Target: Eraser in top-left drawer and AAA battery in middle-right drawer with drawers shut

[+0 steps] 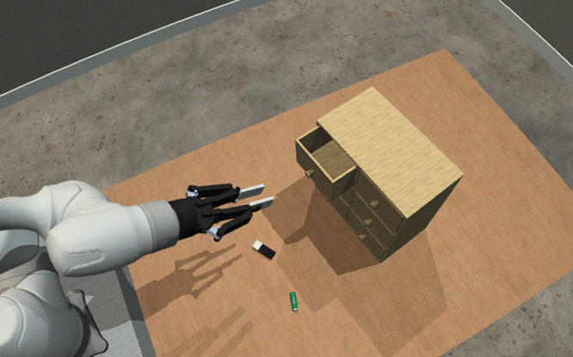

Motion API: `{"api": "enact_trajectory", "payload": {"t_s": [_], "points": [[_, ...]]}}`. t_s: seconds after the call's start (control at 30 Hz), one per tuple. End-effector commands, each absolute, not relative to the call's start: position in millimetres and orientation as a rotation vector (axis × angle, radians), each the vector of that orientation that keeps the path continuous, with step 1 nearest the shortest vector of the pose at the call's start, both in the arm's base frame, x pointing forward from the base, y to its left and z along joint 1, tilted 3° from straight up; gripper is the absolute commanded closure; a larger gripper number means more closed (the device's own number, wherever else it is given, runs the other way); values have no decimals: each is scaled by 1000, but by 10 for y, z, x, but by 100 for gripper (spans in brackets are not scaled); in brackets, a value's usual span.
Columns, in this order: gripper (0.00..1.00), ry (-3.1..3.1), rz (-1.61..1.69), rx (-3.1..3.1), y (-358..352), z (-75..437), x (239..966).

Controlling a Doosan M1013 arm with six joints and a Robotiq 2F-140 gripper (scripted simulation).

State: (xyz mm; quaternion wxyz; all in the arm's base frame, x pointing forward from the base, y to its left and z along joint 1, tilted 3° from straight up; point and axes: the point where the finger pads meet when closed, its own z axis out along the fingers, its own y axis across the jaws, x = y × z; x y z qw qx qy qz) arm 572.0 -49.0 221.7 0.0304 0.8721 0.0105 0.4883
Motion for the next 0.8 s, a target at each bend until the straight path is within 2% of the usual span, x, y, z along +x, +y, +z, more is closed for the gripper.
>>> {"api": "enact_trajectory", "payload": {"t_s": [0.0, 0.77], "points": [[80, 40, 1470, 2722, -490, 2237, 5701], [80, 37, 1347, 2784, -485, 2309, 5625]]}}
